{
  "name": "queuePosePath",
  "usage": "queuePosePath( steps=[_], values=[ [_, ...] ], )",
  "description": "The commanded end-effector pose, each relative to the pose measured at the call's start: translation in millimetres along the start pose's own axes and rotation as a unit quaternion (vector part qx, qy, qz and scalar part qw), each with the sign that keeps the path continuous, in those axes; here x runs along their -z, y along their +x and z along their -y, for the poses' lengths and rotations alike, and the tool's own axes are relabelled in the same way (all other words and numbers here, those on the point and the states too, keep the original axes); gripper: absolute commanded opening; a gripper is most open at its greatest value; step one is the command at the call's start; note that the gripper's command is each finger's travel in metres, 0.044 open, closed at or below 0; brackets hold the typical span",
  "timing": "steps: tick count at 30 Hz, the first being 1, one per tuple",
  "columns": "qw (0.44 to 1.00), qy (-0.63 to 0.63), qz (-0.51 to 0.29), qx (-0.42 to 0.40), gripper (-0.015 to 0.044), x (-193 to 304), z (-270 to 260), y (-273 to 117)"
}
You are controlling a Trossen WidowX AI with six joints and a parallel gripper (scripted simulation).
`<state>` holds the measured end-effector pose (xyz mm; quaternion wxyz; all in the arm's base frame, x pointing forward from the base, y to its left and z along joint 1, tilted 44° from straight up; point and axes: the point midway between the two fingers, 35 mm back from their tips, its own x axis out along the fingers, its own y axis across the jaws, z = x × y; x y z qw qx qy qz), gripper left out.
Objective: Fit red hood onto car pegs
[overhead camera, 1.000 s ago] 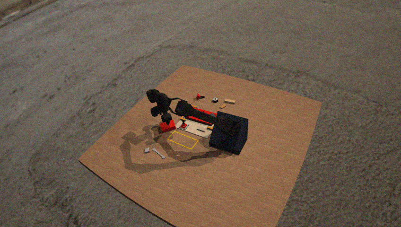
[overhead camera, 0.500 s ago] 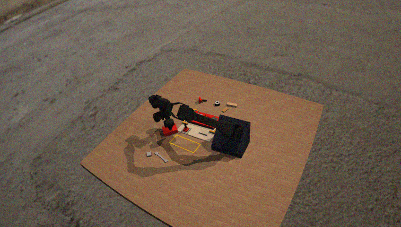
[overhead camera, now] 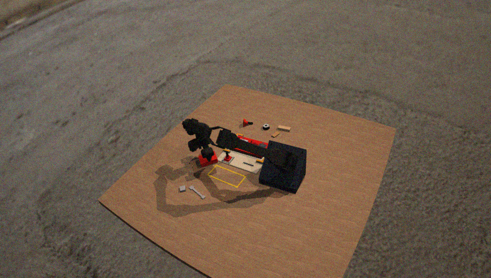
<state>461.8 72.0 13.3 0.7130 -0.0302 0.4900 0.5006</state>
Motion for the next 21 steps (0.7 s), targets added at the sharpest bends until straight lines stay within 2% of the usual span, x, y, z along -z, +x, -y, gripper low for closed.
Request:
queuePosePath(
  steps=[1,21],
  values=[
    [1.0,0.003,0.002,-0.003,0.044,0.2,-0.6,5.2],
    [1.0,0.003,0.002,-0.003,0.044,0.1,-0.7,14.0]
  ],
)
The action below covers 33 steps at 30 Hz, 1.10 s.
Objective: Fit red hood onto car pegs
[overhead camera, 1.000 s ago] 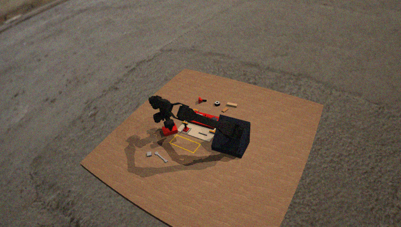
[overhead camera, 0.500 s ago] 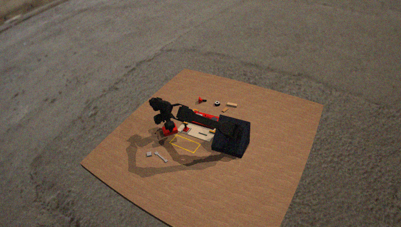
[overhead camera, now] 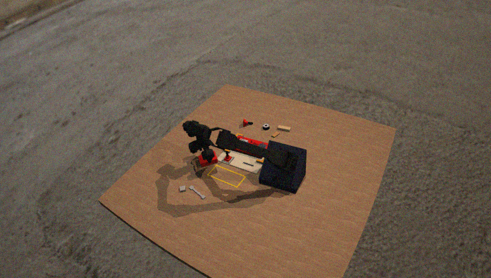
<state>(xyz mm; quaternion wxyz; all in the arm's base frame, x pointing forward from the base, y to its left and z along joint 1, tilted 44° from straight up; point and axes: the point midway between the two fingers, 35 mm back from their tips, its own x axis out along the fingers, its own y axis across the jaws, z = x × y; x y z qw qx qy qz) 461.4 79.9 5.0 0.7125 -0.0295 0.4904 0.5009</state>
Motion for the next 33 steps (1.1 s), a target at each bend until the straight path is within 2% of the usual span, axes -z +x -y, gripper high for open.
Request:
queuePosePath(
  steps=[1,24,28,33],
  values=[
    [1.0,0.002,0.002,-0.002,0.044,-0.3,-0.2,3.0],
    [1.0,0.002,0.003,-0.002,0.044,-0.3,-0.5,14.3],
    [1.0,0.0,0.0,0.0,0.0335,-0.1,-0.2,11.8],
    [1.0,0.0,0.0,0.0,0.0302,-0.1,-0.2,11.8]
  ],
)
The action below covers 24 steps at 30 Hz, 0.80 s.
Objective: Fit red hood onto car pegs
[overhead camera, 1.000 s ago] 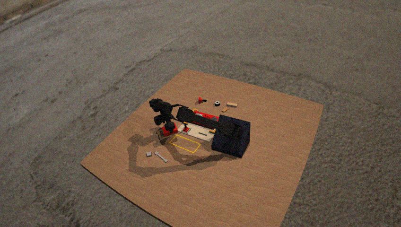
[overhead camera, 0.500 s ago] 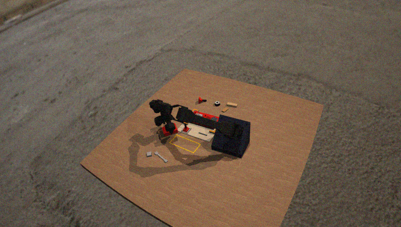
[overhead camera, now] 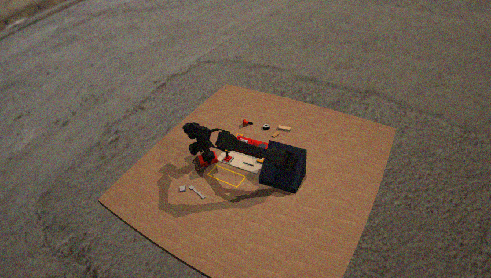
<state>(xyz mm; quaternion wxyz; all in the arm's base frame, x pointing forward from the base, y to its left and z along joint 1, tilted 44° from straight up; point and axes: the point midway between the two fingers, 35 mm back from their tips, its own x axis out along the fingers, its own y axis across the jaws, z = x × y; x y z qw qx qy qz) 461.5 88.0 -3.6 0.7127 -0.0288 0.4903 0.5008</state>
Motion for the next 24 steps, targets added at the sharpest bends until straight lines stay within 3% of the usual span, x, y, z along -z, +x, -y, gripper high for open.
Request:
queuePosePath(
  steps=[1,4,14,24],
  values=[
    [1.0,0.0,0.0,0.0,0.0295,-0.1,-0.1,0.0],
    [1.0,0.0,0.0,0.0,0.0275,-0.1,-0.1,0.0],
    [1.0,0.0,0.0,0.0,0.0012,0.2,0.2,-17.4],
    [1.0,0.0,-0.001,0.001,0.0,0.5,0.6,-57.7]
  ],
)
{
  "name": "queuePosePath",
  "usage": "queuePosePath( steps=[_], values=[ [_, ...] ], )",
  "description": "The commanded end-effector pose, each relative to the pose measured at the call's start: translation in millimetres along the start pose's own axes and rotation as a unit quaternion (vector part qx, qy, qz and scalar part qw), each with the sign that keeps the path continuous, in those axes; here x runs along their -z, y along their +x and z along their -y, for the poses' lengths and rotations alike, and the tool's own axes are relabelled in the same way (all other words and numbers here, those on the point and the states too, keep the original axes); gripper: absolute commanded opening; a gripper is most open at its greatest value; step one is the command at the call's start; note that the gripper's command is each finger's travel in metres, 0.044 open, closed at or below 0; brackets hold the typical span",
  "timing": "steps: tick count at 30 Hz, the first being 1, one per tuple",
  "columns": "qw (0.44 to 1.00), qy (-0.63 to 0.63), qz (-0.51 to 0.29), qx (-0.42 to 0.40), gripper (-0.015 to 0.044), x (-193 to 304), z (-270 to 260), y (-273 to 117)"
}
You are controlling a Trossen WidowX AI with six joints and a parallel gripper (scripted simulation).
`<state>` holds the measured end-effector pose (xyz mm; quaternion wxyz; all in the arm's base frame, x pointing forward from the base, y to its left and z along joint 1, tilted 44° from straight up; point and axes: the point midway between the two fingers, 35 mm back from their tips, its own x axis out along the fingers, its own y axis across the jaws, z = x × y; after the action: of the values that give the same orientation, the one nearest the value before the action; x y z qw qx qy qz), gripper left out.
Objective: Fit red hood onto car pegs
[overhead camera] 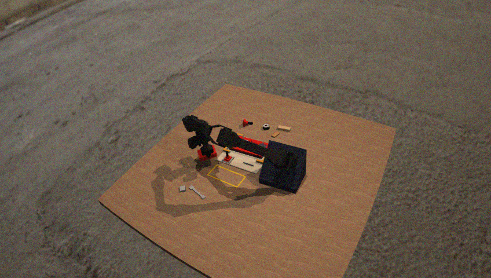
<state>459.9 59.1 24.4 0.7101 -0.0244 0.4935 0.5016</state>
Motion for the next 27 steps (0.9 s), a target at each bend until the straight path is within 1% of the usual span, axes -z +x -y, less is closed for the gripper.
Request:
queuePosePath(
  steps=[1,11,17,27],
  values=[
    [1.0,-0.004,0.0,0.005,0.0,-1.4,-0.1,-20.5],
    [1.0,-0.004,0.0,0.006,0.0,-1.1,-0.1,-52.2],
    [1.0,-0.001,0.003,0.006,0.0,-1.3,0.2,-52.4],
    [0.994,0.105,0.004,0.015,0.0,53.0,22.4,-57.0]
  ],
)
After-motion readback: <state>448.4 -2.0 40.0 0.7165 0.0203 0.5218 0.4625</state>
